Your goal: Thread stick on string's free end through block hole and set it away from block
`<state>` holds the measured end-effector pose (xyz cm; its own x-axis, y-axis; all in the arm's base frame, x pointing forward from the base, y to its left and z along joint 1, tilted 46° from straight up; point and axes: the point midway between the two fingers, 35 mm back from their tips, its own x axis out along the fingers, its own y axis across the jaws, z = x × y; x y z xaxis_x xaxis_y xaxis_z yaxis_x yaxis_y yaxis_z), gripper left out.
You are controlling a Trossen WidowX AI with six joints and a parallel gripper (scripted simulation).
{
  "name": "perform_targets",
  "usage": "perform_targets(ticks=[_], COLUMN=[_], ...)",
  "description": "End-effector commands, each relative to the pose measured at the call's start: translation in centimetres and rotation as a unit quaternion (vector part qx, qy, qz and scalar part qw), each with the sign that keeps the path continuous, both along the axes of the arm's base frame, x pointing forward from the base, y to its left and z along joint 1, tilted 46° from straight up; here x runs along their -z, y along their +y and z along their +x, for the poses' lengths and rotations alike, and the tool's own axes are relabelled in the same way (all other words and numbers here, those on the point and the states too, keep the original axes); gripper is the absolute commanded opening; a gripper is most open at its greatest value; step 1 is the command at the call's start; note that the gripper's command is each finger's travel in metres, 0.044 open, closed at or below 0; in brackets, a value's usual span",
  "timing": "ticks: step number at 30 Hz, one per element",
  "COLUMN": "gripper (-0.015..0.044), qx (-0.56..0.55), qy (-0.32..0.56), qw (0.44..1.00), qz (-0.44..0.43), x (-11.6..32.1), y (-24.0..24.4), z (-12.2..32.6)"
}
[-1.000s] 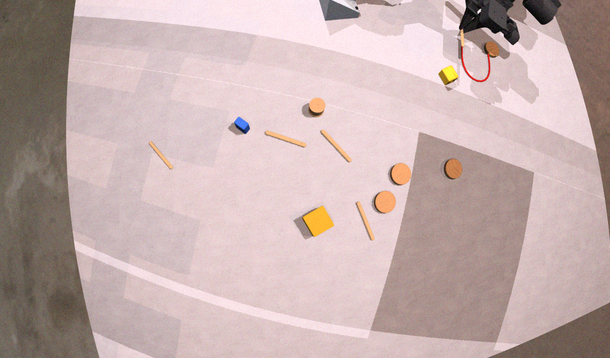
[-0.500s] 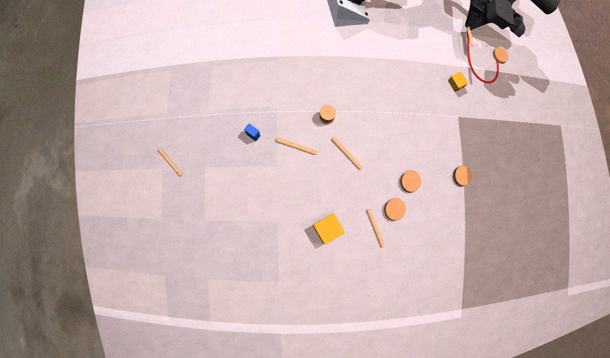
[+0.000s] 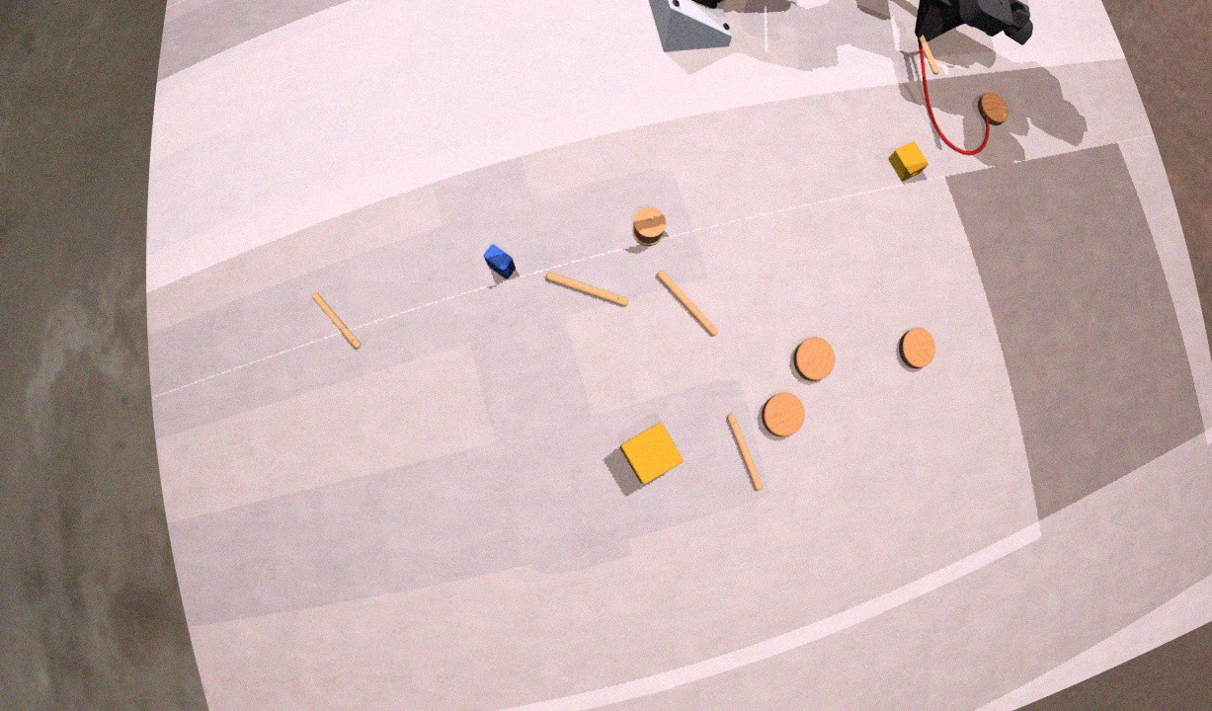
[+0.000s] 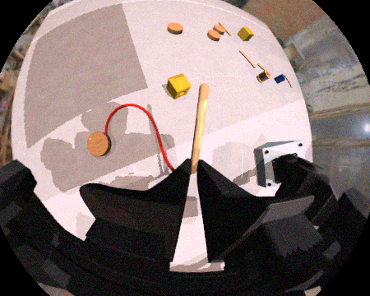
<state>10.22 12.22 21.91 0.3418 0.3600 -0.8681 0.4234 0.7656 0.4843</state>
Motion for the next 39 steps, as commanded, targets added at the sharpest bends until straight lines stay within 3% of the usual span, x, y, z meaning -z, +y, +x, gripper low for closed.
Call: perform_targets(ticks=[1,39], gripper=[0.0000,0.0000], qx=[-0.018,-0.210], qy=[-0.014,-0.162], qw=[1.000,0.962], qz=[-0.003,0.065], x=[0.2,1.5], y=[-0.3,-3.1], z=[-0.5,-4.4])
